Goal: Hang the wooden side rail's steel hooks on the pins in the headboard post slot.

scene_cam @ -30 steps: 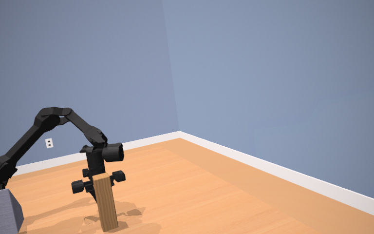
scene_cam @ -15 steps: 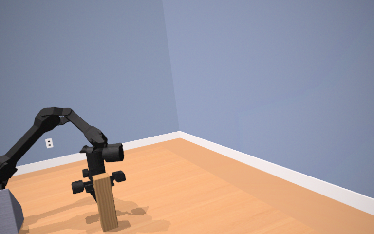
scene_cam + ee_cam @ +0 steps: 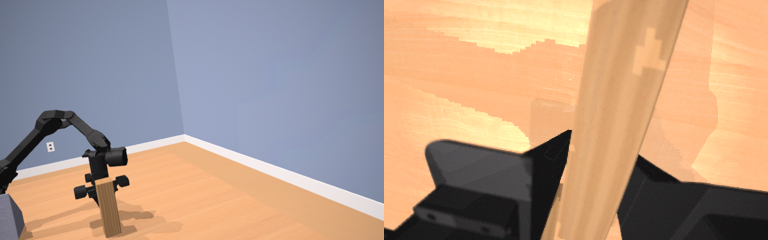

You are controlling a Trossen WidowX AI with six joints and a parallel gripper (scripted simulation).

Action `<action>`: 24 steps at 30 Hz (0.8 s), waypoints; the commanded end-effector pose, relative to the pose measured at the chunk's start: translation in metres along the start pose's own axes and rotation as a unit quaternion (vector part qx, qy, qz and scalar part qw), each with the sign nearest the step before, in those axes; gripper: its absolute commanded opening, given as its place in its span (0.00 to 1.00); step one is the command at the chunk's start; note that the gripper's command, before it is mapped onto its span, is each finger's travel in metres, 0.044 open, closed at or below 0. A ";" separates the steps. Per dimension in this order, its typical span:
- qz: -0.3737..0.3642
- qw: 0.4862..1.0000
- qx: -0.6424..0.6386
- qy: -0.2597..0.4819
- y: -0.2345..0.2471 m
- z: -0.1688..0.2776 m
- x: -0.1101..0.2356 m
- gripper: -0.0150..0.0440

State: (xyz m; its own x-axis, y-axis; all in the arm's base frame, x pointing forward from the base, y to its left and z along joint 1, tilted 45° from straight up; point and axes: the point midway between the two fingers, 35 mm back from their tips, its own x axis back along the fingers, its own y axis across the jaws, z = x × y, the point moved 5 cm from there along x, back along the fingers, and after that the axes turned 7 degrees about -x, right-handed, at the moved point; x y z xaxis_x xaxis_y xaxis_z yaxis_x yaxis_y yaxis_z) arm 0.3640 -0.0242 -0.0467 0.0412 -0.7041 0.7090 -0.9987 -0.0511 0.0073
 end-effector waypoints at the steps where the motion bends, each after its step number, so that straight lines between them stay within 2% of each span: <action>1: 0.002 1.000 -0.002 0.003 0.000 0.002 0.001 0.25; 24: 0.002 1.000 -0.002 0.003 0.000 0.002 -0.003 0.25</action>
State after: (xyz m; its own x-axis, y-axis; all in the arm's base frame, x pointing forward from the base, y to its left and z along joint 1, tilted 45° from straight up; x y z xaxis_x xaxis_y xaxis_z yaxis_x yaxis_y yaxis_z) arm 0.3639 -0.0217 -0.0496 0.0407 -0.7034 0.7096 -0.9987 -0.0508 0.0069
